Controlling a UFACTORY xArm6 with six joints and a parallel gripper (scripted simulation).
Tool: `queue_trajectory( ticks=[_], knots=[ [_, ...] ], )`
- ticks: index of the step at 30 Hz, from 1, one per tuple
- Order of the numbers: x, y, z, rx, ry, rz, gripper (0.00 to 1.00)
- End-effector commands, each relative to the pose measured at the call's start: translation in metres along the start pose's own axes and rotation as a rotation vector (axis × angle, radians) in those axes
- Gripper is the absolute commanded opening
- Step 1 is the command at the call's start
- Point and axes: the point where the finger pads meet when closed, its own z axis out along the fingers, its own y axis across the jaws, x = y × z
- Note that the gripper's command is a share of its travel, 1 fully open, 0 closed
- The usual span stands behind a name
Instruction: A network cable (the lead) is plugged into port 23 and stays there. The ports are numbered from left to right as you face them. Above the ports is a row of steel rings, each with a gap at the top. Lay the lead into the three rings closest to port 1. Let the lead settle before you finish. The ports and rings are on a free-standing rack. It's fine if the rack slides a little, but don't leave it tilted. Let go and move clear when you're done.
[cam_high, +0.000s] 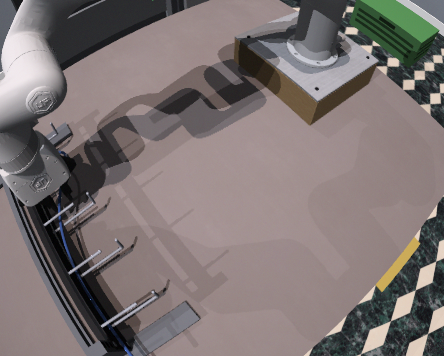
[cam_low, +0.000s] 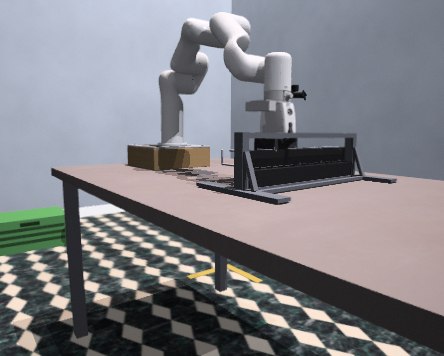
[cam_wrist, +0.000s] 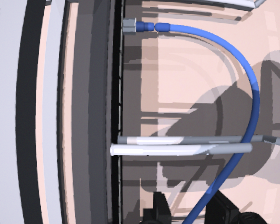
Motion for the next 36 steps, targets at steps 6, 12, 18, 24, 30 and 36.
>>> queue_trajectory(
  ticks=[6,12,18,24,30,36],
  knots=[
    [0.000,-0.002,-0.003,0.006,0.000,0.000,0.33],
    [0.000,-0.002,-0.005,0.006,0.000,0.000,0.33],
    [0.000,-0.002,-0.011,0.006,0.000,0.000,0.33],
    [0.000,-0.002,-0.029,0.006,0.000,0.000,0.33],
    [0.000,-0.002,-0.051,0.006,0.000,0.000,0.33],
    [0.000,-0.002,-0.066,0.006,0.000,0.000,0.33]
  ],
)
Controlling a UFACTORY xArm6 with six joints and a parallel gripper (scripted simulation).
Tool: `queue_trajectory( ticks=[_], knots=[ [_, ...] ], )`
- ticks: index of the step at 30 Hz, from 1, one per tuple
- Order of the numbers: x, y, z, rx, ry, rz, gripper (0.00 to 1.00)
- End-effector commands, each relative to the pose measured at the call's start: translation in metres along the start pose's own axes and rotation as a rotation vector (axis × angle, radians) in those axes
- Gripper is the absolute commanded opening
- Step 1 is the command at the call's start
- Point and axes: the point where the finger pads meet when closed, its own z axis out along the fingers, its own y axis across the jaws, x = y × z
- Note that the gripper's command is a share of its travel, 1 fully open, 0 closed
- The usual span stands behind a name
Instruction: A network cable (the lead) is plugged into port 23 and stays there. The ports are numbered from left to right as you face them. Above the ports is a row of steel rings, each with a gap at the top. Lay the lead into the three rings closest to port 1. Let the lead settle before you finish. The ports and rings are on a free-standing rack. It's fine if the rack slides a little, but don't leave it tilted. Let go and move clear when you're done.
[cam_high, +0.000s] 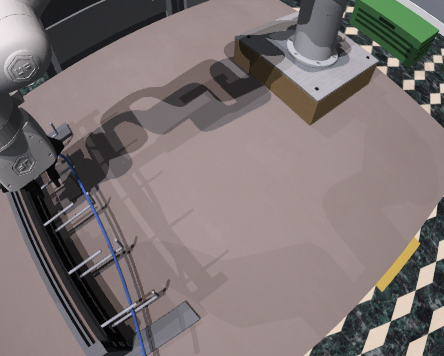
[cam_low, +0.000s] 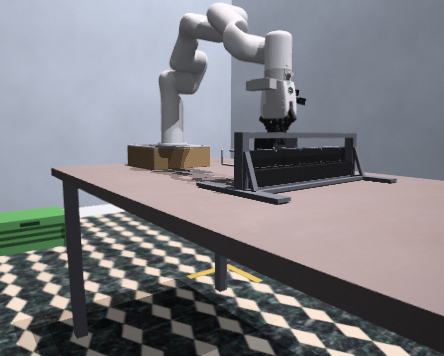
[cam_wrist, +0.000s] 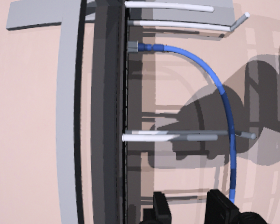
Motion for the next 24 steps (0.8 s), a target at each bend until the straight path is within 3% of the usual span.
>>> queue_trajectory(
  ticks=[1,10,20,21,24],
  knots=[
    [0.000,0.000,-0.013,0.002,0.000,0.000,0.33],
    [0.000,0.000,-0.033,0.002,0.000,0.000,0.33],
    [0.000,0.000,-0.036,0.002,0.000,0.000,0.33],
    [0.000,0.000,-0.036,0.002,0.000,0.000,0.00],
    [0.000,0.000,-0.036,0.002,0.000,0.000,0.00]
  ],
)
